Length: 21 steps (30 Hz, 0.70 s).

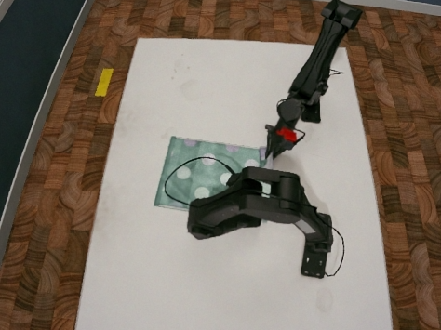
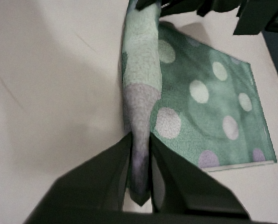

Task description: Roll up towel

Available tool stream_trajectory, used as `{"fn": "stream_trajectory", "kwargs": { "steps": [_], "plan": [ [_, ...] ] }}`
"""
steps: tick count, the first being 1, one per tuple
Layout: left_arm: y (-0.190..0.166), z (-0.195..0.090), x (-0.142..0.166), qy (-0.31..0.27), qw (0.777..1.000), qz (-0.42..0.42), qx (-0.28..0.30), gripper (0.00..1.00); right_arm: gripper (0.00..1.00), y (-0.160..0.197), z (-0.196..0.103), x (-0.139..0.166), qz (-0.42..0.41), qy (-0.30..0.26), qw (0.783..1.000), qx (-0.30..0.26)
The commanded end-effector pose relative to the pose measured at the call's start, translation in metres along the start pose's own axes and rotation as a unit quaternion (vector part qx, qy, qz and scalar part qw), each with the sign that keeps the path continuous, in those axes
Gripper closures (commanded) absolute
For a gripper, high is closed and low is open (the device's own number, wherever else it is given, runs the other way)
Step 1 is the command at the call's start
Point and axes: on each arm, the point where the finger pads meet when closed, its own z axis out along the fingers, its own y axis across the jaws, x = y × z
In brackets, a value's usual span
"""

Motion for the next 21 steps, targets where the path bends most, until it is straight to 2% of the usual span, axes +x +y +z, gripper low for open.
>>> {"fn": "stream_trajectory", "kwargs": {
  "steps": [1,9,20,21],
  "plan": [
    [0.0072,-0.0023,-0.0008,0.008,1.0,0.009,-0.01,0.87,0.83,0.0036,0.0023,0.001,0.0,-0.002,1.0,-0.002],
    [0.0072,-0.0023,-0.0008,0.008,1.0,0.009,-0.01,0.87,0.84,0.0036,0.0023,0.001,0.0,-0.002,1.0,-0.002],
    [0.0001,-0.0078,-0.0049,0.008,1.0,0.009,-0.01,0.34,0.84,0.0036,0.0023,0.001,0.0,-0.002,1.0,-0.002],
    [0.0001,-0.0078,-0.0049,0.008,1.0,0.009,-0.01,0.34,0.84,0.0036,0.0023,0.001,0.0,-0.002,1.0,-0.002]
  ]
}}
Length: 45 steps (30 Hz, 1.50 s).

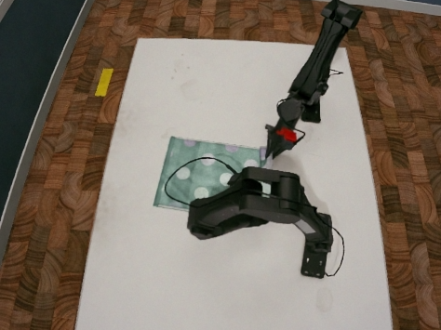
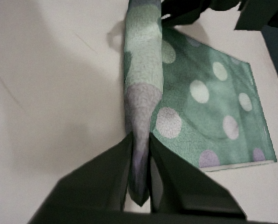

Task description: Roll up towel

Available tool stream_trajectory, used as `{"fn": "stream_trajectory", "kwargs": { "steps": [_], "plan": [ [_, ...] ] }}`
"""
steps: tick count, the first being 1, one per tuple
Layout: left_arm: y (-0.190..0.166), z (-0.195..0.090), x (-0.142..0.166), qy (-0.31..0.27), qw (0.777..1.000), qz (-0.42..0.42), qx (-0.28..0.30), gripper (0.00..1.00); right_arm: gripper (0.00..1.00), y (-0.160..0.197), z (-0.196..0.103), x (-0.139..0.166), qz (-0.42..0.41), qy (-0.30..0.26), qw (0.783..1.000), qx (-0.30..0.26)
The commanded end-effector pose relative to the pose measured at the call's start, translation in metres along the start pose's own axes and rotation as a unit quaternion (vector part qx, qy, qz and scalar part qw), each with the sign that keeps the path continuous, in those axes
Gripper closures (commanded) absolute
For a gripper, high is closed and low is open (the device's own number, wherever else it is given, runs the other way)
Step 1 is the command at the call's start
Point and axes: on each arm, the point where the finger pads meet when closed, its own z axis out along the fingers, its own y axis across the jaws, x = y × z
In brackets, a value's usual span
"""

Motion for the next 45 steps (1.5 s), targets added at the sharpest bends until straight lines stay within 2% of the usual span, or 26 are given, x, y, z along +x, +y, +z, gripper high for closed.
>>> {"fn": "stream_trajectory", "kwargs": {
  "steps": [1,5,9,16,18,23,27,33,35,37,41,45],
  "plan": [
    [0.011,-0.008,-0.004,0.009,0.999,0.022,-0.033,0.34,0.84,0.004,0.002,0.001,0.0,-0.002,1.0,-0.002],
    [0.01,-0.009,-0.005,0.009,0.999,0.022,-0.033,0.15,0.84,0.004,0.002,0.001,0.0,-0.002,1.0,-0.002],
    [0.009,-0.018,-0.005,0.009,0.999,0.022,-0.033,0.15,0.84,0.004,0.002,0.001,0.006,-0.002,1.0,-0.009],
    [0.007,-0.055,-0.006,0.009,0.999,0.022,-0.033,0.15,0.84,0.003,0.001,0.0,0.039,0.0,0.998,-0.05],
    [0.007,-0.055,-0.006,0.009,0.999,0.022,-0.033,0.15,0.84,0.003,0.001,0.0,0.039,0.0,0.998,-0.05],
    [0.005,-0.077,-0.006,0.009,0.999,0.022,-0.033,0.15,0.84,0.003,0.0,0.0,0.076,0.003,0.993,-0.095],
    [0.005,-0.078,-0.007,0.009,0.999,0.025,-0.038,0.14,0.84,0.002,0.0,-0.001,0.111,0.005,0.984,-0.138],
    [0.0,-0.072,-0.01,0.003,0.992,0.069,-0.102,0.12,0.84,0.002,-0.002,-0.002,0.167,0.008,0.964,-0.208],
    [0.0,-0.072,-0.01,0.003,0.992,0.069,-0.102,0.12,0.84,0.002,-0.002,-0.002,0.167,0.008,0.964,-0.208],
    [-0.002,-0.068,-0.012,-0.001,0.987,0.091,-0.136,0.11,0.84,0.002,-0.002,-0.003,0.186,0.009,0.955,-0.231],
    [-0.008,-0.06,-0.016,-0.008,0.967,0.143,-0.213,0.09,0.84,0.001,-0.003,-0.003,0.223,0.012,0.935,-0.276],
    [-0.014,-0.05,-0.02,-0.016,0.935,0.197,-0.294,0.08,0.84,0.001,-0.004,-0.004,0.257,0.014,0.912,-0.318]
  ]
}}
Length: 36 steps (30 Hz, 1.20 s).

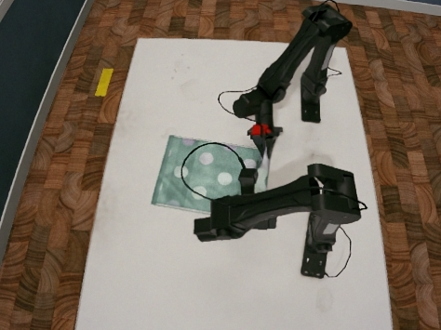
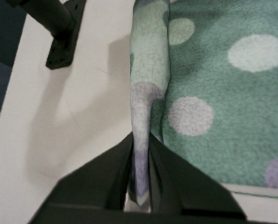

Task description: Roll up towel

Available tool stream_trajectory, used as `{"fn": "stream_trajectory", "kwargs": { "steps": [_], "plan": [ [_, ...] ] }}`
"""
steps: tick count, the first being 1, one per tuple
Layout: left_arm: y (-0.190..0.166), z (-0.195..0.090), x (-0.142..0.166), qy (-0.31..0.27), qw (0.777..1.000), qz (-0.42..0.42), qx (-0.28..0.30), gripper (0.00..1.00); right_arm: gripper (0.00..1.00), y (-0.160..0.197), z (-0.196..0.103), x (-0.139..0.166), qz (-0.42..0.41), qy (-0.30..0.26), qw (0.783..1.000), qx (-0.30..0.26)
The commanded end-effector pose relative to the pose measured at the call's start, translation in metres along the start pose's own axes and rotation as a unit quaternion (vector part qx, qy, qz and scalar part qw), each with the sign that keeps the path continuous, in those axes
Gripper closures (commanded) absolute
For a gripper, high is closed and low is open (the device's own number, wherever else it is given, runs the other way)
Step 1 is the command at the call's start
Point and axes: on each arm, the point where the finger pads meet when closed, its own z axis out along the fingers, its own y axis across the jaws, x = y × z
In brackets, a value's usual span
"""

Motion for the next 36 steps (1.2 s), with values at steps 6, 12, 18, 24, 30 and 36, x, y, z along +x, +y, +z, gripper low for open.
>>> {"fn": "stream_trajectory", "kwargs": {
  "steps": [6,12,18,24,30,36],
  "plan": [
    [-0.001,0.009,-0.017,-0.031,0.975,0.12,-0.186,0.06,0.84,0.014,-0.002,-0.002,0.068,0.016,0.99,-0.121],
    [-0.007,0.015,-0.022,-0.038,0.951,0.166,-0.259,0.04,0.84,0.014,-0.003,-0.002,0.099,0.018,0.982,-0.158],
    [-0.01,0.017,-0.024,-0.04,0.939,0.184,-0.287,0.02,0.84,0.014,-0.003,-0.003,0.119,0.02,0.976,-0.182],
    [-0.009,0.016,-0.024,-0.04,0.939,0.188,-0.284,0.02,0.84,0.014,-0.002,-0.002,0.12,0.02,0.975,-0.184],
    [-0.002,0.016,-0.022,-0.04,0.94,0.212,-0.266,0.02,0.84,0.01,0.005,0.004,0.12,0.02,0.975,-0.184],
    [0.0,0.024,-0.016,-0.04,0.94,0.211,-0.266,0.02,0.84,0.01,0.005,0.004,0.12,0.02,0.975,-0.184]
  ]
}}
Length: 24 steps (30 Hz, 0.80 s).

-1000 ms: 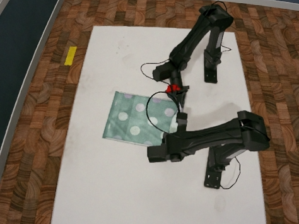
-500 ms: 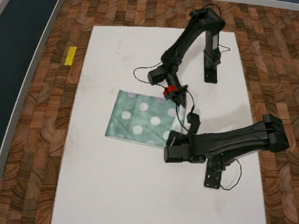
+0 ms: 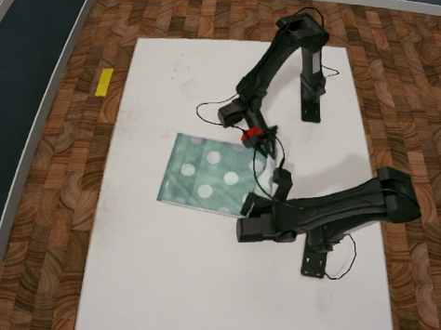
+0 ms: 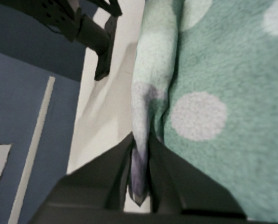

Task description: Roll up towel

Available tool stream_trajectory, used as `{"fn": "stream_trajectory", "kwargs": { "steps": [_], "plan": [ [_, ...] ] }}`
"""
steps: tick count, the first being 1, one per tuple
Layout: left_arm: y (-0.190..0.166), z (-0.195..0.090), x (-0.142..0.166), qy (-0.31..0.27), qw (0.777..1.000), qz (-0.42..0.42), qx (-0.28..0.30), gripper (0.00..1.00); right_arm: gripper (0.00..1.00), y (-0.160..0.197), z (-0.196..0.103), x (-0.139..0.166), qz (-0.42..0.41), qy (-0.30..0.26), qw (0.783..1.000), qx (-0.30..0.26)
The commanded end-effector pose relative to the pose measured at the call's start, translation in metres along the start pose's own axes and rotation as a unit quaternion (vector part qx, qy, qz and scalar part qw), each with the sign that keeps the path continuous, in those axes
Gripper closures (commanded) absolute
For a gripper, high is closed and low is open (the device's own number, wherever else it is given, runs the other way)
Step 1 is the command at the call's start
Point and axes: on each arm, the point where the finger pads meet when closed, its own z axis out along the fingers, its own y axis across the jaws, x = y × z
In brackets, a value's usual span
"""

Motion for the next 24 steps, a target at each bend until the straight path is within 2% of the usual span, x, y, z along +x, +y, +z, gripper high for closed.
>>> {"fn": "stream_trajectory", "kwargs": {
  "steps": [1,13,18,20,22,24],
  "plan": [
    [0.002,0.006,0.001,-0.014,1.0,0.008,-0.013,0.02,0.84,-0.005,-0.001,-0.002,0.0,0.002,1.0,0.002],
    [-0.016,0.033,0.021,-0.012,1.0,0.004,-0.016,0.02,0.84,-0.005,-0.001,-0.002,0.0,0.002,1.0,0.002],
    [-0.013,0.038,0.022,-0.012,1.0,0.003,-0.017,0.02,0.84,-0.005,-0.001,-0.002,0.0,0.002,1.0,0.002],
    [-0.013,0.038,0.022,-0.012,1.0,0.003,-0.017,0.11,0.84,-0.005,-0.001,-0.002,0.0,0.002,1.0,0.002],
    [-0.013,0.038,0.022,-0.012,1.0,0.003,-0.017,0.11,0.84,-0.005,-0.001,-0.002,0.0,0.002,1.0,0.002],
    [-0.013,0.039,0.023,-0.012,1.0,0.003,-0.017,0.19,0.84,-0.005,-0.001,-0.002,0.0,0.002,1.0,0.002]
  ]
}}
